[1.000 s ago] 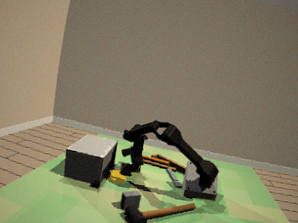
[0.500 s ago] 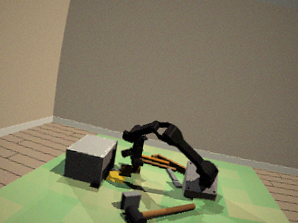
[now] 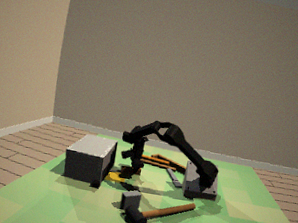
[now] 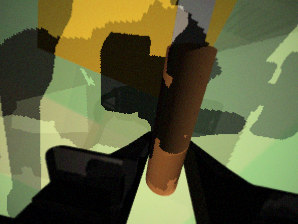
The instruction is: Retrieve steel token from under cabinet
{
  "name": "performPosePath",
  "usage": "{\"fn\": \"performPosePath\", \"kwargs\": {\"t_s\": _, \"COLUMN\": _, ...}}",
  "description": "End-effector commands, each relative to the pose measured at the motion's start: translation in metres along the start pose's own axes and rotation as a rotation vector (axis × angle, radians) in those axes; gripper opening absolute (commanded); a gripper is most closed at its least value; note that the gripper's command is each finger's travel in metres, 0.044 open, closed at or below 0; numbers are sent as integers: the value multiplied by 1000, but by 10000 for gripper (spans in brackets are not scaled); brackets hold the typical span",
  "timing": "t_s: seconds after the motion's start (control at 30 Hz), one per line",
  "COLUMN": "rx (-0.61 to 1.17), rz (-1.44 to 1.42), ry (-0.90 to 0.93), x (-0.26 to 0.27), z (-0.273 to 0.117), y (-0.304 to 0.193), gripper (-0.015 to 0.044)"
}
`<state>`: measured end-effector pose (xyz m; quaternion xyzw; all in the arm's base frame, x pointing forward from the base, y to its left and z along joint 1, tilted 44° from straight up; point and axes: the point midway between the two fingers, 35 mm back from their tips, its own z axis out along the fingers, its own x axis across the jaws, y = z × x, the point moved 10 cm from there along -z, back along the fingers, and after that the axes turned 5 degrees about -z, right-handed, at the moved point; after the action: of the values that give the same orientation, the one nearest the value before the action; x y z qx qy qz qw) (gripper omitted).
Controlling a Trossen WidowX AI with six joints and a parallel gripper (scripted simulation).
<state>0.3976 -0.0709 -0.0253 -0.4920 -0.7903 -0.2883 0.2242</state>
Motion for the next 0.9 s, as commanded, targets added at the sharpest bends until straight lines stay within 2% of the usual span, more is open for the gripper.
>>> {"fn": "performPosePath", "kwargs": {"t_s": 0.0, "rx": -2, "rz": -3, "ry": 6, "x": 6, "z": 1, "y": 1, "gripper": 0}}
{"fn": "performPosePath", "kwargs": {"t_s": 0.87, "rx": -2, "rz": -2, "ry": 8, "x": 37, "z": 1, "y": 3, "gripper": 0}}
